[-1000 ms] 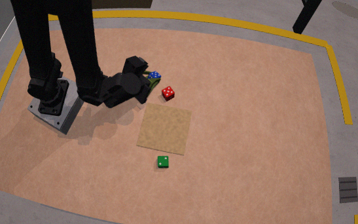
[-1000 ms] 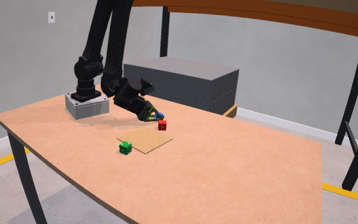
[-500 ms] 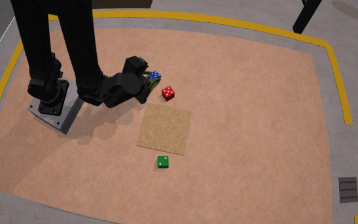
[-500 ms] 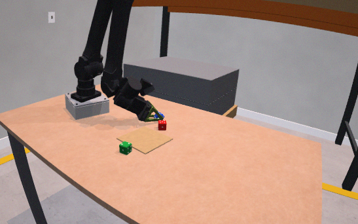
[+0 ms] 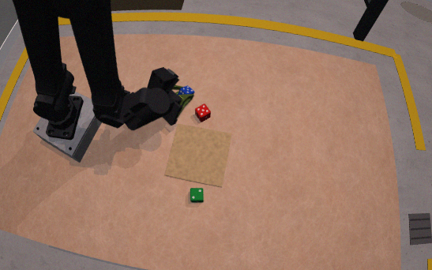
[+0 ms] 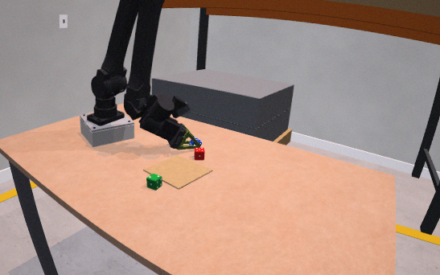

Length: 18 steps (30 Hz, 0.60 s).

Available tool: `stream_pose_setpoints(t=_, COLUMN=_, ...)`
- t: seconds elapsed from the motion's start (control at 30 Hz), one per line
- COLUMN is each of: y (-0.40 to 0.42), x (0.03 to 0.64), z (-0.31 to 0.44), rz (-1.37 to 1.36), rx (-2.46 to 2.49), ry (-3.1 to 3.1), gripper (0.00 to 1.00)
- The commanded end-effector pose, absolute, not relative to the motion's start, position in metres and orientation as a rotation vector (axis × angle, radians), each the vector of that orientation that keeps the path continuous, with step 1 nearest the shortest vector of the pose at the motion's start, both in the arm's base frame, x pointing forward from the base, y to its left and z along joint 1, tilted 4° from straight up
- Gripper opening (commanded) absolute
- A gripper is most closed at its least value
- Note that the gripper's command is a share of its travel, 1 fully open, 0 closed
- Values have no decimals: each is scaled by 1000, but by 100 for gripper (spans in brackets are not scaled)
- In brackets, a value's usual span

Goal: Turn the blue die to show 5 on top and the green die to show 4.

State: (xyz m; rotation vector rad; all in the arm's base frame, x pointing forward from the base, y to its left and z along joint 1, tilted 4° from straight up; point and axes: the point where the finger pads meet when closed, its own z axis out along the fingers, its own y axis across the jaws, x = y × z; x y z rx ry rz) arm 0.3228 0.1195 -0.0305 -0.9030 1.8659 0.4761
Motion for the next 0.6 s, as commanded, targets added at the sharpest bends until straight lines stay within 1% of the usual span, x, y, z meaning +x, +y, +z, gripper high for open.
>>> stream_pose_setpoints(t=0.0, y=115, x=329, z=-28, rz=461, rx=-884, ry=1848, gripper=26)
stream_pose_setpoints(t=0.07, y=115, x=329, z=-28, rz=461, rx=-884, ry=1848, gripper=26)
stream_pose_setpoints(t=0.1, y=115, x=329, z=-28, rz=461, rx=-884, ry=1848, gripper=30)
stream_pose_setpoints(t=0.17, y=115, x=329, z=-28, rz=461, rx=-884, ry=1848, gripper=30)
stream_pose_setpoints(t=0.2, y=115, x=329, z=-28, rz=461, rx=-884, ry=1848, gripper=33)
stream_pose_setpoints(t=0.27, y=115, x=329, z=-28, rz=461, rx=-884, ry=1848, gripper=33)
stream_pose_setpoints(t=0.3, y=115, x=329, z=-28, rz=461, rx=-884, ry=1848, gripper=37)
stream_pose_setpoints(t=0.37, y=115, x=329, z=-28, rz=461, rx=-884, ry=1848, gripper=37)
stream_pose_setpoints(t=0.4, y=115, x=329, z=-28, rz=461, rx=-884, ry=1848, gripper=41)
stream_pose_setpoints(t=0.47, y=115, x=329, z=-28, rz=461, rx=-884, ry=1848, gripper=41)
stream_pose_setpoints(t=0.5, y=115, x=329, z=-28, rz=461, rx=-884, ry=1848, gripper=45)
stream_pose_setpoints(t=0.57, y=115, x=329, z=-28, rz=461, rx=-884, ry=1848, gripper=45)
